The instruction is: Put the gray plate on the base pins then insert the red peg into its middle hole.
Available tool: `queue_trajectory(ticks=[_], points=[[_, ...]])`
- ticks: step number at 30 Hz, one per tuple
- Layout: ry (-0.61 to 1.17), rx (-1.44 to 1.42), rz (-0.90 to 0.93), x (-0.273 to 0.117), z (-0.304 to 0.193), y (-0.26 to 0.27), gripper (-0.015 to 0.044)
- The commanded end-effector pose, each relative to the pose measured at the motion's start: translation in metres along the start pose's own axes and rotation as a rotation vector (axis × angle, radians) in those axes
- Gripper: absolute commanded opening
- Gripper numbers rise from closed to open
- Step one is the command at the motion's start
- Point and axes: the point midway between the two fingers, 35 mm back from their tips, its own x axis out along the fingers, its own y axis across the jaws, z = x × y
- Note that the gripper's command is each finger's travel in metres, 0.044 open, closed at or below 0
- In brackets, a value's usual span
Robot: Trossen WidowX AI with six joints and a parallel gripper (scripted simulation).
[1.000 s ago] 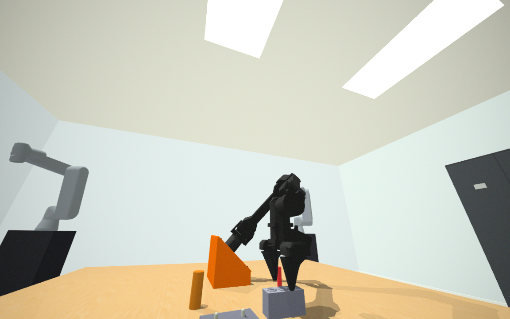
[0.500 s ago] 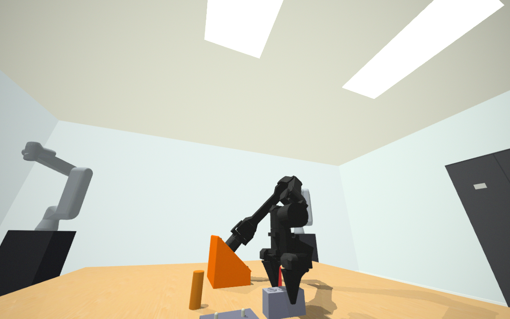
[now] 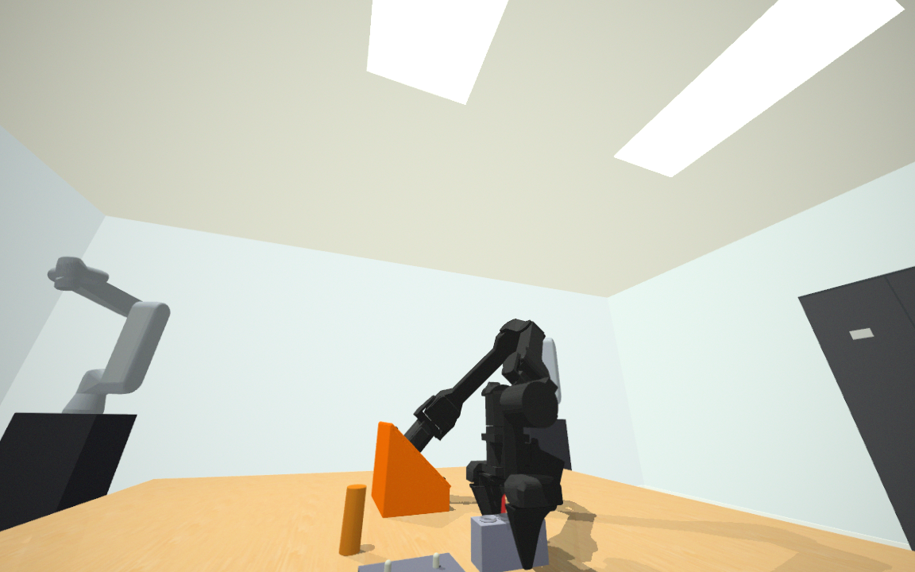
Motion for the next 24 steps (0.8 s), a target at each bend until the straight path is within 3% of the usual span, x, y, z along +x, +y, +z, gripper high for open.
queue_trajectory(ticks=[1, 13, 24], points=[[-0.006, 0.006, 0.007, 0.0049, 0.0003, 0.0024, 0.0414], [-0.006, 0.006, 0.007, 0.0049, 0.0003, 0.0024, 0.0099], [-0.006, 0.006, 0.007, 0.0049, 0.0003, 0.0024, 0.0025]])
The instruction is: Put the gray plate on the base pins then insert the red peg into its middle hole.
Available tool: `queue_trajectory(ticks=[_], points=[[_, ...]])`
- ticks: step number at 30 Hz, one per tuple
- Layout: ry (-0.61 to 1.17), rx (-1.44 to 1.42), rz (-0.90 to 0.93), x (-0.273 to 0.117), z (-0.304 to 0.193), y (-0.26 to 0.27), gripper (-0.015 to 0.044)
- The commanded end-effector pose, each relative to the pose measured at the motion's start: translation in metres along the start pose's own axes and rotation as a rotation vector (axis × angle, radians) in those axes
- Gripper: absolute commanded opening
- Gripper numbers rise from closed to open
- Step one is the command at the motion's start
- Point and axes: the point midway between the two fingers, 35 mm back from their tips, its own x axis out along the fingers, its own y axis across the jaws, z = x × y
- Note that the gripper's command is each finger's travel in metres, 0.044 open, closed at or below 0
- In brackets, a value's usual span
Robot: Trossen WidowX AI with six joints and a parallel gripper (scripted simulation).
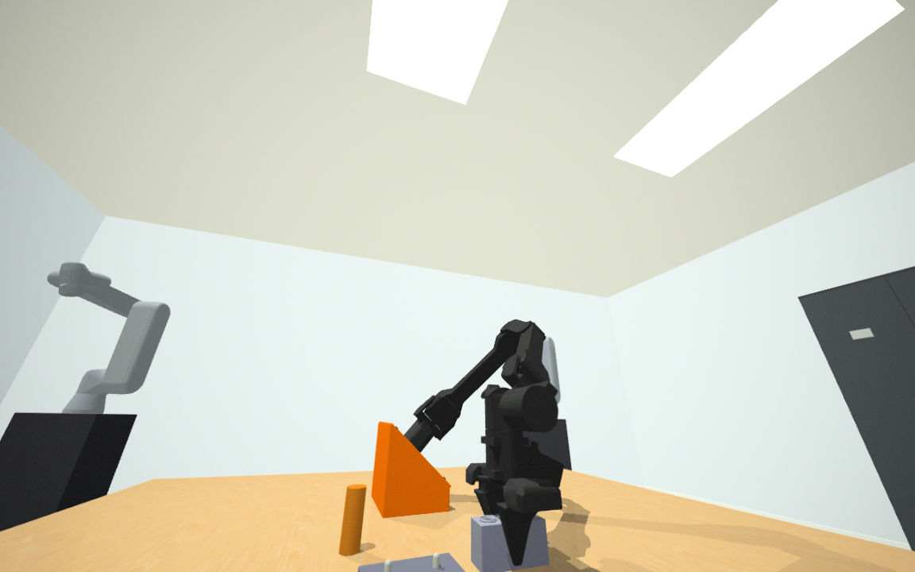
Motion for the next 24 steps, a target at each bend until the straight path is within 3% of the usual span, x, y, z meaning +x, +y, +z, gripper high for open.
queue_trajectory(ticks=[1, 24], points=[[-0.006, 0.003, 0.001, 0.001, 0.001, 0.0, 0.0019], [0.005, 0.05, -0.039, -0.038, -0.01, -0.011, 0.0]])
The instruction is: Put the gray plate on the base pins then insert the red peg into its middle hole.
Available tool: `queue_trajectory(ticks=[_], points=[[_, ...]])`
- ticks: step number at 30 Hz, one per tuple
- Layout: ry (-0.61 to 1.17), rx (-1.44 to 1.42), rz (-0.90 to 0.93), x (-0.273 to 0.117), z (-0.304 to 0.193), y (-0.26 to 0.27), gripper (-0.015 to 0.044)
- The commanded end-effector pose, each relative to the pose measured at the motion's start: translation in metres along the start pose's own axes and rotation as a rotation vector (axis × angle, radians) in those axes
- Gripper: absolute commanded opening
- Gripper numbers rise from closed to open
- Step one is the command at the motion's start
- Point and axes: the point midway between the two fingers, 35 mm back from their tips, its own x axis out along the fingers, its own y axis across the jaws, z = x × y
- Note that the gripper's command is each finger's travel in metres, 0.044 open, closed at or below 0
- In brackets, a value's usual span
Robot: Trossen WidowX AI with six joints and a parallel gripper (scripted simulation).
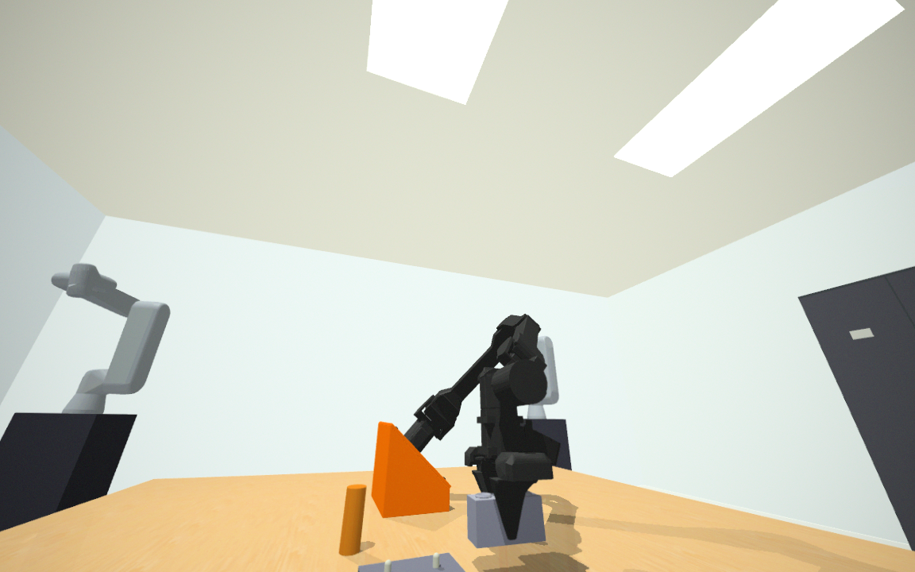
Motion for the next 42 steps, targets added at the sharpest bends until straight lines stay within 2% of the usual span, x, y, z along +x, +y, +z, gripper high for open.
queue_trajectory(ticks=[1, 31, 42], points=[[0.006, -0.009, 0.0, -0.011, -0.001, -0.002, 0.0], [0.003, -0.052, 0.039, -0.103, -0.001, 0.003, 0.0], [0.007, -0.049, 0.042, -0.096, -0.018, 0.001, 0.0]])
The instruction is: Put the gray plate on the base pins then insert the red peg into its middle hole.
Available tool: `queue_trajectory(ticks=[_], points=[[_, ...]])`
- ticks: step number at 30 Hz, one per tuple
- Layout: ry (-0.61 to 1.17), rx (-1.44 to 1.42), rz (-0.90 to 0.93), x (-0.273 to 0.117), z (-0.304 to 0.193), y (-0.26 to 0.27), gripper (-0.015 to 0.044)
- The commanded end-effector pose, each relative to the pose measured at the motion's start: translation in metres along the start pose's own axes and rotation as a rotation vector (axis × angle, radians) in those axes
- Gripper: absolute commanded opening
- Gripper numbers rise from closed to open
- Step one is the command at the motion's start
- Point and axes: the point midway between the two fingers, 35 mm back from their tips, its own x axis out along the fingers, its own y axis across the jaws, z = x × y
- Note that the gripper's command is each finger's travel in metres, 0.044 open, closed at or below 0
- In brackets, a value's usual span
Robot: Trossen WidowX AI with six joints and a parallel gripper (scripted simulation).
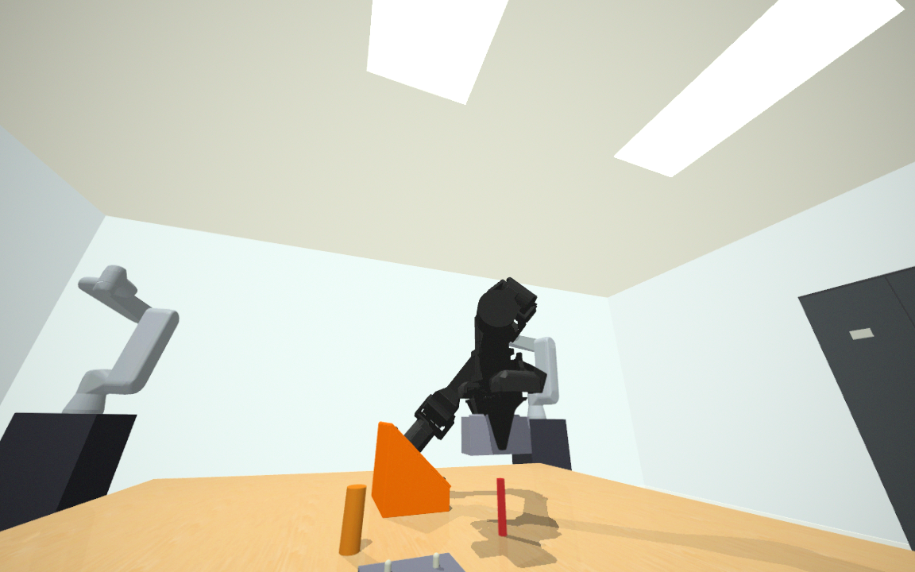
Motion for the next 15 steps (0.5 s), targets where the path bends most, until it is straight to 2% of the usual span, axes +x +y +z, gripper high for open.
queue_trajectory(ticks=[1, 15], points=[[0.006, 0.004, 0.009, 0.007, -0.012, 0.0, 0.0], [0.006, -0.02, 0.007, 0.031, -0.05, -0.005, 0.0]])
